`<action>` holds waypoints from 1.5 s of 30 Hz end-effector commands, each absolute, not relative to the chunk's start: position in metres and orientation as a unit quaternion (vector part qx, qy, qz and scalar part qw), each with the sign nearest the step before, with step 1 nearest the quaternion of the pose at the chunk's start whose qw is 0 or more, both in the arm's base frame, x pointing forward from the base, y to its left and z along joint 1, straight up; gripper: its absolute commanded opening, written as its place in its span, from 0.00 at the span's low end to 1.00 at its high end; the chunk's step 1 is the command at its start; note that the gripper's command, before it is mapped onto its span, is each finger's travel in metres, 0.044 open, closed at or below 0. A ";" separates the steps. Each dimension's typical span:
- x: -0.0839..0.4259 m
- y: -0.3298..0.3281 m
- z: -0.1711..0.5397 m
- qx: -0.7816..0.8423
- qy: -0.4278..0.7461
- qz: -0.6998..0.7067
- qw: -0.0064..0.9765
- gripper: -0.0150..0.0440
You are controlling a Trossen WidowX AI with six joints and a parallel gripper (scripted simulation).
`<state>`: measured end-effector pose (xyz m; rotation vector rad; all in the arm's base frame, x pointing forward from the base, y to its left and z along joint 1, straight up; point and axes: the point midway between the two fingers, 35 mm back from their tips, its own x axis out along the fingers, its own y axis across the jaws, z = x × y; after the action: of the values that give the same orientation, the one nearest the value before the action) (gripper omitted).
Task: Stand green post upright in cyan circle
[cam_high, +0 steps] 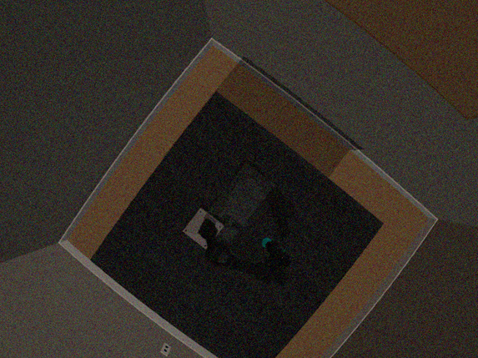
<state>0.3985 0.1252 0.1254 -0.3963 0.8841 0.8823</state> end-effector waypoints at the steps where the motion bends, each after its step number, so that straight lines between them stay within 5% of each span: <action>1: 0.399 0.124 0.126 -0.173 0.402 0.412 0.800 0.29; 45: 0.406 0.116 0.128 -0.097 0.290 0.437 0.846 0.29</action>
<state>0.4071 0.1165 0.1267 -0.2206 0.6276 0.9198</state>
